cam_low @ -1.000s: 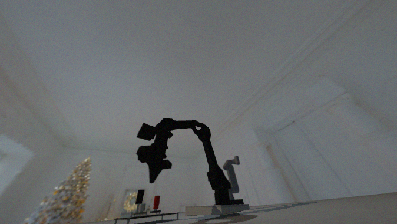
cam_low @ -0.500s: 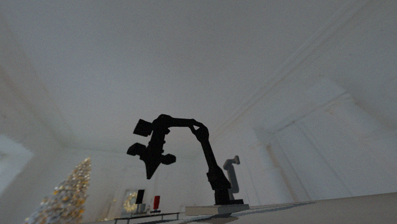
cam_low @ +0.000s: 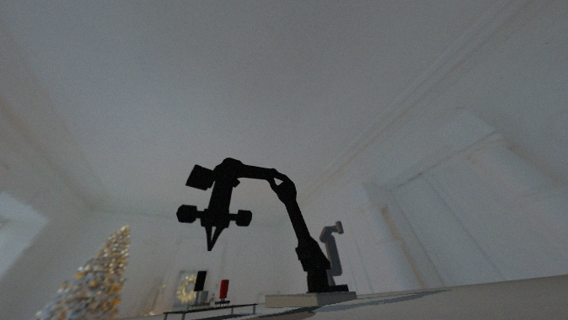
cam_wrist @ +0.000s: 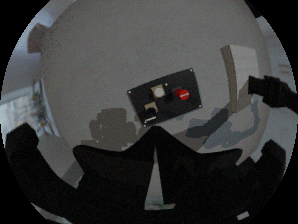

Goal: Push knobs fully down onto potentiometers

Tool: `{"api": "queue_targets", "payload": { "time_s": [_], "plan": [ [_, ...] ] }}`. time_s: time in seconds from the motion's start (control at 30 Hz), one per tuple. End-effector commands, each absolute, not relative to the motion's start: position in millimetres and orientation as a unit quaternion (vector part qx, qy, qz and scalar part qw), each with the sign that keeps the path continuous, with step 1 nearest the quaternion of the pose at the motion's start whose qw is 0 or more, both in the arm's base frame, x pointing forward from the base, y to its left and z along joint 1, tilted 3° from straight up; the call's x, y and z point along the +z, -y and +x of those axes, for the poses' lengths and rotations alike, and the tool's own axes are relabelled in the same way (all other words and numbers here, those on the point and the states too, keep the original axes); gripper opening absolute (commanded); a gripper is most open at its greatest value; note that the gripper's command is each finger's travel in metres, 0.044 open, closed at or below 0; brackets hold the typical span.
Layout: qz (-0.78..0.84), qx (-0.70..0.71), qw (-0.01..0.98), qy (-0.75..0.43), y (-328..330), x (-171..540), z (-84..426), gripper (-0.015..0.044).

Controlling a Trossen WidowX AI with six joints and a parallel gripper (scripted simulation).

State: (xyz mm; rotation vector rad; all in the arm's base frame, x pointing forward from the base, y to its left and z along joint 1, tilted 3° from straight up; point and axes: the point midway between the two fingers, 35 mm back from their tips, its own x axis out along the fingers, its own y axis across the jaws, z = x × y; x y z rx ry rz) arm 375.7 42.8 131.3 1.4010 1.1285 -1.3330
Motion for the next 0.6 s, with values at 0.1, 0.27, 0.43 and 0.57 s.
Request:
{"api": "queue_targets", "payload": {
  "time_s": [0.1, 0.27, 0.43, 0.57],
  "plan": [
    [0.607, -0.595, 0.361, -0.383, -47.5, 133.7, 382.1, 0.0],
    [0.611, -0.6, 0.354, -0.377, -47.9, 134.0, 382.6, 0.0],
    [0.611, -0.6, 0.354, -0.377, -48.2, 127.6, 382.7, 0.0],
    [0.611, -0.6, 0.354, -0.377, -48.6, 114.1, 382.5, 0.0]
  ]
}}
